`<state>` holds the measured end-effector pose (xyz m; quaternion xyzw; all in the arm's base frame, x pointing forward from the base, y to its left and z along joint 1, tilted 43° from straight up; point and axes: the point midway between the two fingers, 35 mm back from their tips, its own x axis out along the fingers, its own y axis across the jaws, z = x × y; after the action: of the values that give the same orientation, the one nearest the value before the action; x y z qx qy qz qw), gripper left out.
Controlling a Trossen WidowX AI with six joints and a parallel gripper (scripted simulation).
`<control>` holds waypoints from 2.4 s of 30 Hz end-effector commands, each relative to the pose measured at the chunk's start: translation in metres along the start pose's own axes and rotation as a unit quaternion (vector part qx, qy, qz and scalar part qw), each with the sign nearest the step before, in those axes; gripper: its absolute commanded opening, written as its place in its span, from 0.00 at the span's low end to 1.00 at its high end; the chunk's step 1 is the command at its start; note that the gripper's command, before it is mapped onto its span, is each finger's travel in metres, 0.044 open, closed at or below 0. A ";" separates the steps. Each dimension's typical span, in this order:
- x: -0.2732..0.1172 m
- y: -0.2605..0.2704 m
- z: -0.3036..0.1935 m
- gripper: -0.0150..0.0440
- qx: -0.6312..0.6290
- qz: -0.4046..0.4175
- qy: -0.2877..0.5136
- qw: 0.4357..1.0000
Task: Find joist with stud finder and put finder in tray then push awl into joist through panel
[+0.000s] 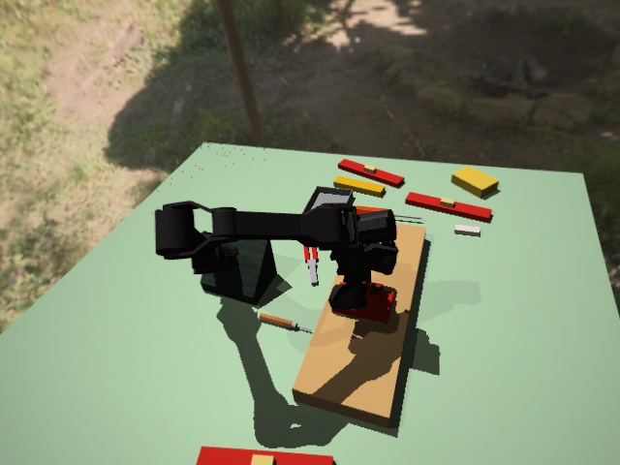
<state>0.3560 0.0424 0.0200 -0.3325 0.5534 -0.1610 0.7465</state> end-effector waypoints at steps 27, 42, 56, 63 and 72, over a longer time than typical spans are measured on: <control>0.000 -0.066 -0.001 0.25 -0.003 -0.003 0.000 1.000; 0.000 -0.099 -0.001 0.25 -0.003 -0.004 0.000 1.000; -0.001 -0.129 -0.001 0.25 -0.003 -0.004 0.000 1.000; -0.001 -0.144 -0.001 0.25 -0.003 -0.005 0.000 1.000; -0.001 -0.163 0.000 0.25 -0.003 -0.005 0.000 1.000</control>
<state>0.3735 -0.0664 0.1220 -0.3392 0.5543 -0.1578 0.7435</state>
